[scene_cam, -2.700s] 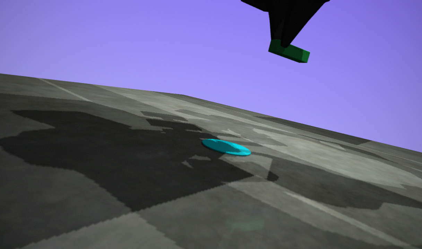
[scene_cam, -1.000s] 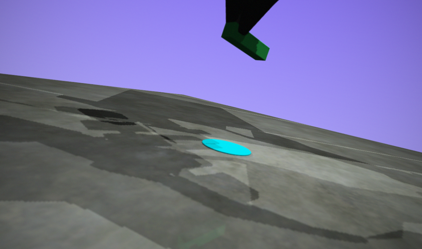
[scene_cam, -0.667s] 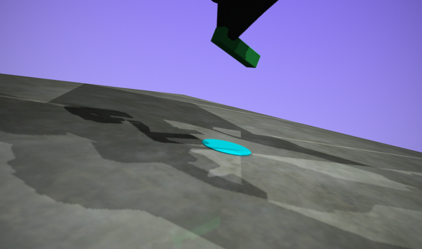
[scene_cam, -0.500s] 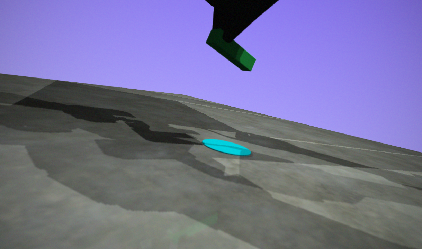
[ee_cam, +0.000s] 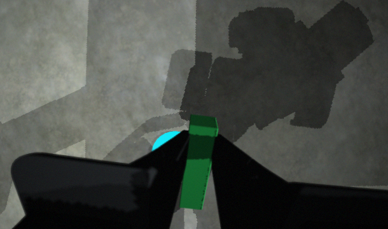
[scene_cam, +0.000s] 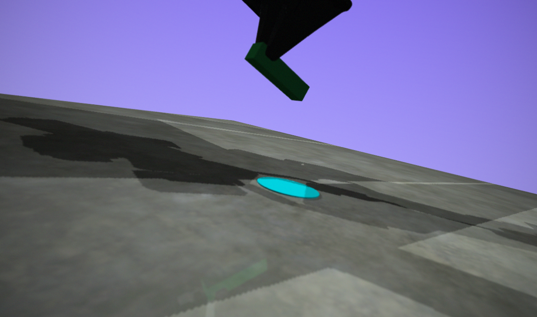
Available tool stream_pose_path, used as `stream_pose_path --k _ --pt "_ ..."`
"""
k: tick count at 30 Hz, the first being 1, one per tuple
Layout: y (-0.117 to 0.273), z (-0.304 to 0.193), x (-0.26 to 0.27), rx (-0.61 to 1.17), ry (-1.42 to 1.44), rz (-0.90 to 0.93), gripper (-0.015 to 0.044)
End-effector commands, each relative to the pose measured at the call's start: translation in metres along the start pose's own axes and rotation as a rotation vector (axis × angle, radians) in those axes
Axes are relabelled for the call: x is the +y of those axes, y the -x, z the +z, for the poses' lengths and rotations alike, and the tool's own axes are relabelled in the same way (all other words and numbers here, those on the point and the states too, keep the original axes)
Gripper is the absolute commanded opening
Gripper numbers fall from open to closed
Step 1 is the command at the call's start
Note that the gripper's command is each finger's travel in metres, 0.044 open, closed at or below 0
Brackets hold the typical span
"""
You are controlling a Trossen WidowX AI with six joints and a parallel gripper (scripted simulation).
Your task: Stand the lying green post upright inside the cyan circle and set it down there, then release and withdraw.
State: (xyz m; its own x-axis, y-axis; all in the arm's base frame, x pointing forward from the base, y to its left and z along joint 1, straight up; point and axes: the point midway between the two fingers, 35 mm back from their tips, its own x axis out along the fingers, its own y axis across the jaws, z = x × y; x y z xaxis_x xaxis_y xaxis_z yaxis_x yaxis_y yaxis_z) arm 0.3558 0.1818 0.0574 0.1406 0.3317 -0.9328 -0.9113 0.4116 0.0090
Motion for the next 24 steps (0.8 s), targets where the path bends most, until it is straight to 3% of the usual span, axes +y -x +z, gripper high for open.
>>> stream_pose_path --k 1,24 --pt "-0.003 0.001 -0.002 -0.032 -0.015 0.002 0.0023" --pt "-0.013 0.005 -0.013 -0.196 -0.063 0.007 0.0023"
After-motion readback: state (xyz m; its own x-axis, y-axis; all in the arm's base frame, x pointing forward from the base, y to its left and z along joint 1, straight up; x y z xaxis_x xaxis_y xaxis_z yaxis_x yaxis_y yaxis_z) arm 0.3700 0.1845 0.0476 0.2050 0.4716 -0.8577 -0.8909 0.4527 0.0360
